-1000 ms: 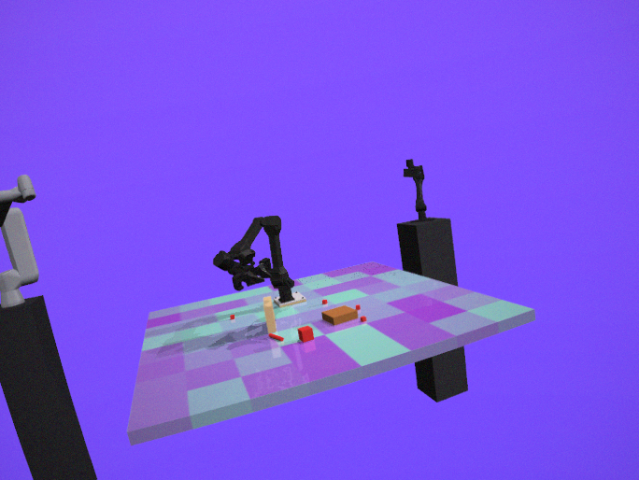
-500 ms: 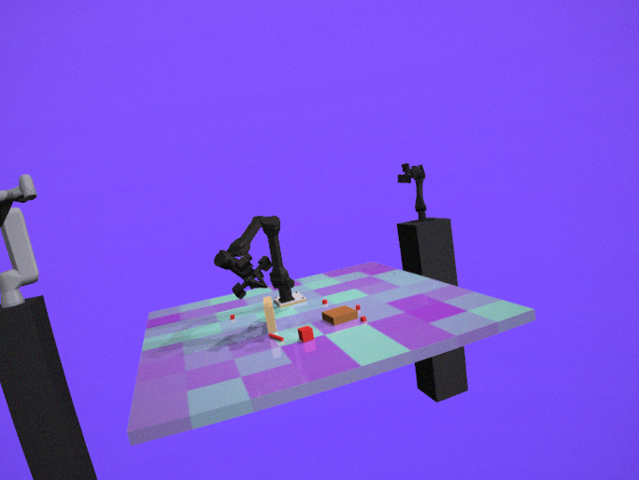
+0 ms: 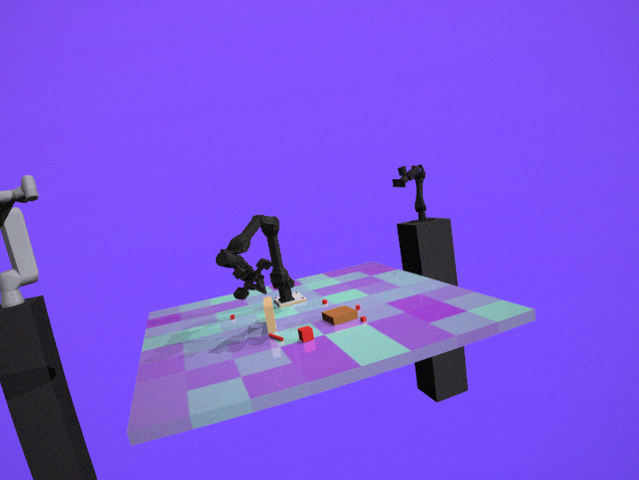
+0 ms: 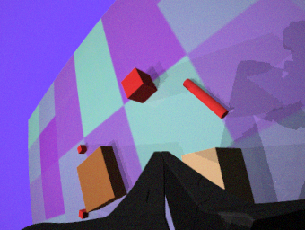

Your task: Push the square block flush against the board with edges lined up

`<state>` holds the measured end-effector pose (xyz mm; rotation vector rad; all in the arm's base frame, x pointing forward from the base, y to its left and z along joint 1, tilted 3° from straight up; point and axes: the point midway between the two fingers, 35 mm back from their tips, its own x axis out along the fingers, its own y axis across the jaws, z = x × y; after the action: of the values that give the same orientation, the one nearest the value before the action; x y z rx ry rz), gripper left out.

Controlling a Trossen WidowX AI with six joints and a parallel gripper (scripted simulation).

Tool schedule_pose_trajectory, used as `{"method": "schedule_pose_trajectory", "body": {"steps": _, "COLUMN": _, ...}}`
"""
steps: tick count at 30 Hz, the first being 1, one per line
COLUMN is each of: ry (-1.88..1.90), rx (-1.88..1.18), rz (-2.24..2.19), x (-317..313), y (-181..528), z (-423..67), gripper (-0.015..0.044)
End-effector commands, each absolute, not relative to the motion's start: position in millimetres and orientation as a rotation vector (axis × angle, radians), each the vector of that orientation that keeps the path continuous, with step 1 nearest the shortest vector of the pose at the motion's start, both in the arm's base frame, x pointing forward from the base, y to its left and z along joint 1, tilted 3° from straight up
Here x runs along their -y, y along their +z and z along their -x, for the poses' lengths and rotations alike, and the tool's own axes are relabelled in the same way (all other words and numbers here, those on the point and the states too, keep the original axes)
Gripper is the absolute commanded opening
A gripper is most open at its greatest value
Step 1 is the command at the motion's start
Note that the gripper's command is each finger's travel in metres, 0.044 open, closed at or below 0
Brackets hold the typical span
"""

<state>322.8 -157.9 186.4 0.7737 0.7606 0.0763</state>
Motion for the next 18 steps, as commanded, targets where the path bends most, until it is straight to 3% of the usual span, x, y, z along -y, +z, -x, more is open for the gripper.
{"method": "schedule_pose_trajectory", "body": {"steps": 1, "ry": -0.007, "rx": -0.821, "rz": -0.85, "x": 159, "y": 182, "z": -323, "gripper": 0.0}}
{"method": "schedule_pose_trajectory", "body": {"steps": 18, "ry": -0.464, "rx": -1.023, "rz": -1.141, "x": 166, "y": 171, "z": -308, "gripper": 0.0}}
